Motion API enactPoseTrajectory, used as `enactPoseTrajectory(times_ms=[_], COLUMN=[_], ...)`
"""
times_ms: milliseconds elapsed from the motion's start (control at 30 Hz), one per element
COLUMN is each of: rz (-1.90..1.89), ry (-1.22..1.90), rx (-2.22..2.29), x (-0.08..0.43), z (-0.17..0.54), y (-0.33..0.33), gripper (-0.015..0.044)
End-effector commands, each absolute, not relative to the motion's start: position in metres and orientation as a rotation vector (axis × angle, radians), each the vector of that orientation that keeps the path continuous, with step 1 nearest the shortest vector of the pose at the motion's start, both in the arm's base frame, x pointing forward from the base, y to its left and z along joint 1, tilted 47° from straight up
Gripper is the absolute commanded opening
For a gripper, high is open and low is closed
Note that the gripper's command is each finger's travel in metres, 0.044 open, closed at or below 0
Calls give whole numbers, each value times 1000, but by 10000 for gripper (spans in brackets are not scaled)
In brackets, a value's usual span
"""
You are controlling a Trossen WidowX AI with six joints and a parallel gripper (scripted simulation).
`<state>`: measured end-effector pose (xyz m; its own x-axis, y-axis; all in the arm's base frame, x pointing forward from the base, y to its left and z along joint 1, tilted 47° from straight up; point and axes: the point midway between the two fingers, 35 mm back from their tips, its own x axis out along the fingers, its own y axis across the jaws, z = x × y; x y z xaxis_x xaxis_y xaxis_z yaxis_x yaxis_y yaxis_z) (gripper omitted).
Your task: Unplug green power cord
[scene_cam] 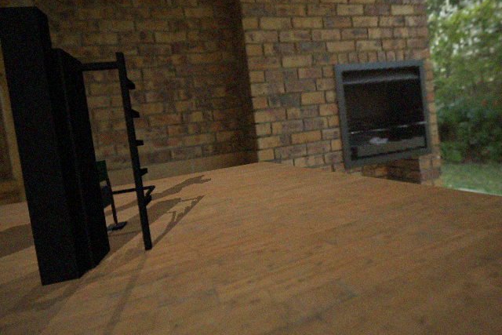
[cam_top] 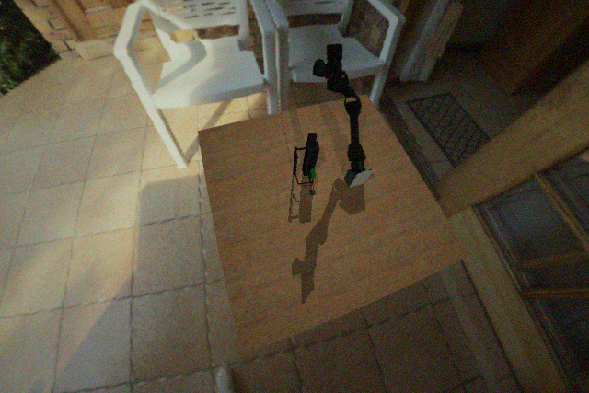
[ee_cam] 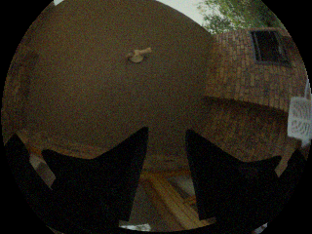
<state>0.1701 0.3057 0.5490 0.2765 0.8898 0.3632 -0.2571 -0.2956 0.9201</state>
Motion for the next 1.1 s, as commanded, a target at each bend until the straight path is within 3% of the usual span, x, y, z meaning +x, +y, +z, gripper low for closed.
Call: enactPoseTrajectory(times_ms=[0,533,800,1067], rz=[1074,461,300,301], ry=[607,721,931,1271], rx=[1256,295,-309,-1034], x=[216,326,334,309], z=[490,253,147,68], y=[327,297,232,141], gripper=[160,160,160,160])
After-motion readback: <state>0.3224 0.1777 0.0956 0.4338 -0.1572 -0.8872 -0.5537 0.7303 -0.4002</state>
